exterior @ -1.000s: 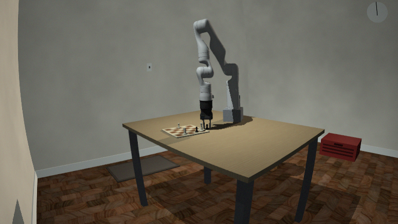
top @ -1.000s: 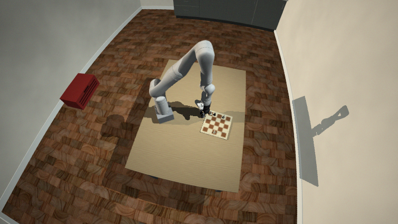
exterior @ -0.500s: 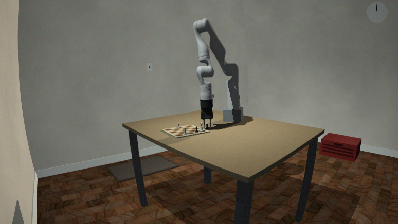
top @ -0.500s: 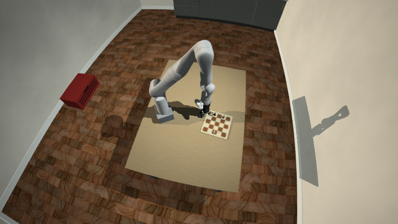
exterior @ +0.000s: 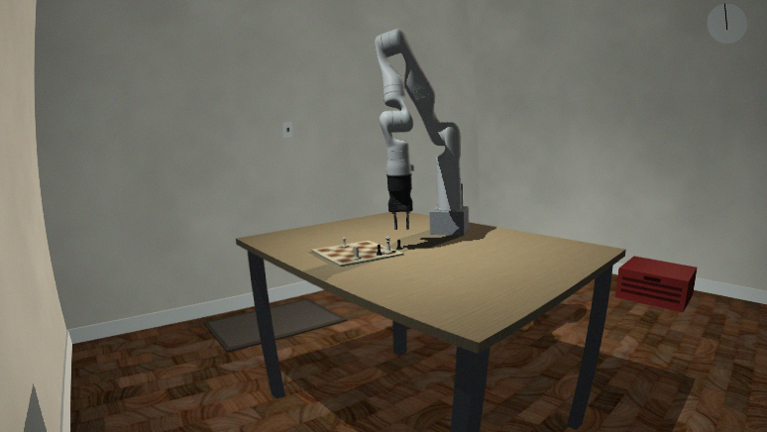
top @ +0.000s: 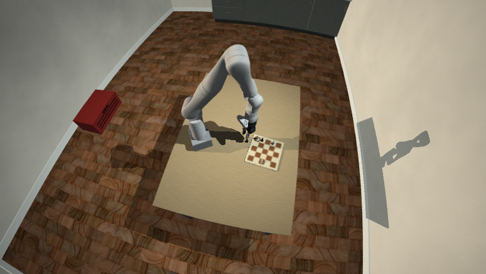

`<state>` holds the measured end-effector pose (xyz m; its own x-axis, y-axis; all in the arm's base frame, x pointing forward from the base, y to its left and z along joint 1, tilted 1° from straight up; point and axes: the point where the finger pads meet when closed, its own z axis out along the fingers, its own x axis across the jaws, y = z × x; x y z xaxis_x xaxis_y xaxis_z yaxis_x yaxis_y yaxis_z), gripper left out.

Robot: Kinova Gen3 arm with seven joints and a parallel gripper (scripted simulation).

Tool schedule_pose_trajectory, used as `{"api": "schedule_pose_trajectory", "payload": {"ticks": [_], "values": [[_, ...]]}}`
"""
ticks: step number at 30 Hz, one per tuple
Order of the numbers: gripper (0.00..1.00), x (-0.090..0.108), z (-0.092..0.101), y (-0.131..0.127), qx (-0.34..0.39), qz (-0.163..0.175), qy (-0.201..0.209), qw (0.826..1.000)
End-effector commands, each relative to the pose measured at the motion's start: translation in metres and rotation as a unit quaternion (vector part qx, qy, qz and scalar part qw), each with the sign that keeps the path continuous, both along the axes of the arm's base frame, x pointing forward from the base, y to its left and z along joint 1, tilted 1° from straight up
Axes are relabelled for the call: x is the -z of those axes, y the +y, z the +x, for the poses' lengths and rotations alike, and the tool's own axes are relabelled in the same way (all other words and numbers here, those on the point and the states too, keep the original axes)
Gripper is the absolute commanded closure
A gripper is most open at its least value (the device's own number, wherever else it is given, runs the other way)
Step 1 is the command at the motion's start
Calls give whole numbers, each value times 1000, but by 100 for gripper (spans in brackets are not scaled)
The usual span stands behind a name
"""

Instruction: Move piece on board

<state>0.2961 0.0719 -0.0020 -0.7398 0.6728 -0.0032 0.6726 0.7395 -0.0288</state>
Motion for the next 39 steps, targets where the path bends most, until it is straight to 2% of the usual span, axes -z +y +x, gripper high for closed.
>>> {"api": "schedule_pose_trajectory", "payload": {"ticks": [1, 6, 12, 13, 34, 36, 39], "values": [[32, -18, 11, -3, 9, 4, -14, 1000], [32, -30, 11, -3, 9, 4, -14, 1000], [32, -31, 11, -3, 9, 4, -14, 1000], [0, -31, 11, -3, 9, 4, -14, 1000], [0, -31, 12, -4, 13, 4, -14, 1000], [0, -31, 20, -9, 36, 3, -14, 999], [0, -32, 48, -30, 117, 1, -16, 993]]}}
